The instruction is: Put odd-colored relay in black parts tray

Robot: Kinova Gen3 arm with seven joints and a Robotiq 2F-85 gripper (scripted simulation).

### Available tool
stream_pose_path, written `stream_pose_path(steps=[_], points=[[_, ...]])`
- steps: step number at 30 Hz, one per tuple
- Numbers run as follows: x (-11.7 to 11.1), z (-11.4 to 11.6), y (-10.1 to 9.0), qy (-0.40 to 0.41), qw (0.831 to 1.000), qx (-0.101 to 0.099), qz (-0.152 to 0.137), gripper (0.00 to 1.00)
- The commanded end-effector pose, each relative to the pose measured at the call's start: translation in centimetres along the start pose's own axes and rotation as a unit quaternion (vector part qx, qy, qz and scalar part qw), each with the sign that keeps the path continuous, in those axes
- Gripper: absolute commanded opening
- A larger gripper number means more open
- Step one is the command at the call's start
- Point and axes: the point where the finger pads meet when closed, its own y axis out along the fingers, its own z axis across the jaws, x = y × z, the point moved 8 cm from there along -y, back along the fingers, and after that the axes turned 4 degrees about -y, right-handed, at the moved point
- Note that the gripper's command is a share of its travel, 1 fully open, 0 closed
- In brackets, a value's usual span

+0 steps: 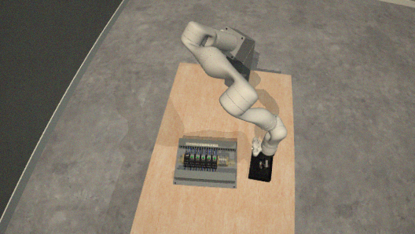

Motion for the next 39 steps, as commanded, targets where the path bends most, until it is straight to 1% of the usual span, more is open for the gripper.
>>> stream_pose_path(steps=[1,32,35,39], points=[[0.0,0.1,-0.3,-0.003,1.0,0.001,0.001,0.61],[0.0,0.1,-0.6,-0.003,1.0,0.001,0.001,0.61],[0.0,0.1,-1.0,-0.003,1.0,0.001,0.001,0.61],[0.0,0.1,-2.5,-0.003,1.0,0.001,0.001,0.61]])
